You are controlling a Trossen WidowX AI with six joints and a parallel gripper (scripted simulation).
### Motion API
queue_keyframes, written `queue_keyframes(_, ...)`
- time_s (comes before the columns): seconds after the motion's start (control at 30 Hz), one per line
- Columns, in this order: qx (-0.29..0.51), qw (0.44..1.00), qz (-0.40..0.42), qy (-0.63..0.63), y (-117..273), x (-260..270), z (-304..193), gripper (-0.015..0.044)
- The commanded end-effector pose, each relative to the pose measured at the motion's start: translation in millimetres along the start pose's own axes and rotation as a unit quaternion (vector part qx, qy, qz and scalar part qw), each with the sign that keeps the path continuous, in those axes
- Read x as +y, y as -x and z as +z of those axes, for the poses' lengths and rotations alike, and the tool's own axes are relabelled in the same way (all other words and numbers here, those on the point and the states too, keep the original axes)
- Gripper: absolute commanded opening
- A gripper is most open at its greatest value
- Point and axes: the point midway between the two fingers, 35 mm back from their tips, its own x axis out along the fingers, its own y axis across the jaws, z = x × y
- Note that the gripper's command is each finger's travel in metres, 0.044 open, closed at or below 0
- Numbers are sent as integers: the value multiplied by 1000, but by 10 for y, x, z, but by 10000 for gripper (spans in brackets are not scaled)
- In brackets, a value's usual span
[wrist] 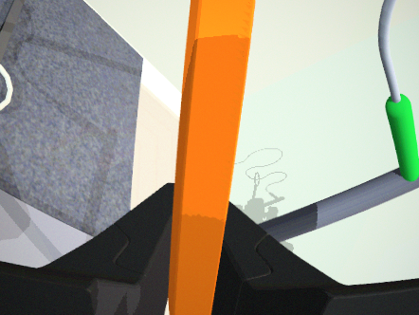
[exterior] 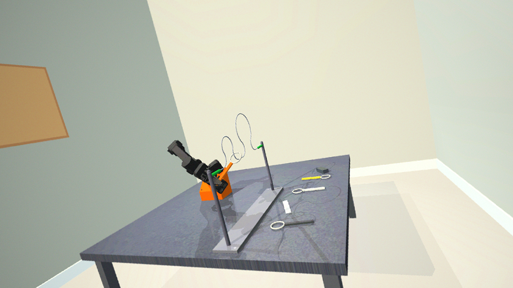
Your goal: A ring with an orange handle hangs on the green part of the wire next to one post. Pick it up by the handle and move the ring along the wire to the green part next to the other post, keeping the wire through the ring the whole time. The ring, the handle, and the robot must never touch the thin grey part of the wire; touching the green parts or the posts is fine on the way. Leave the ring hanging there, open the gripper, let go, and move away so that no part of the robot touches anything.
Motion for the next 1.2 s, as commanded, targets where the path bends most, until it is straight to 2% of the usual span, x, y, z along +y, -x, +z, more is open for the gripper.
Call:
queue_keyframes(0.0, 7, 998, 31, -54, 28, 210, 3, -150)
queue_keyframes(0.63, 26, 961, 133, -240, 201, 850, 207, -150)
queue_keyframes(1.17, 35, 926, 180, -330, 361, 1159, 443, -150)
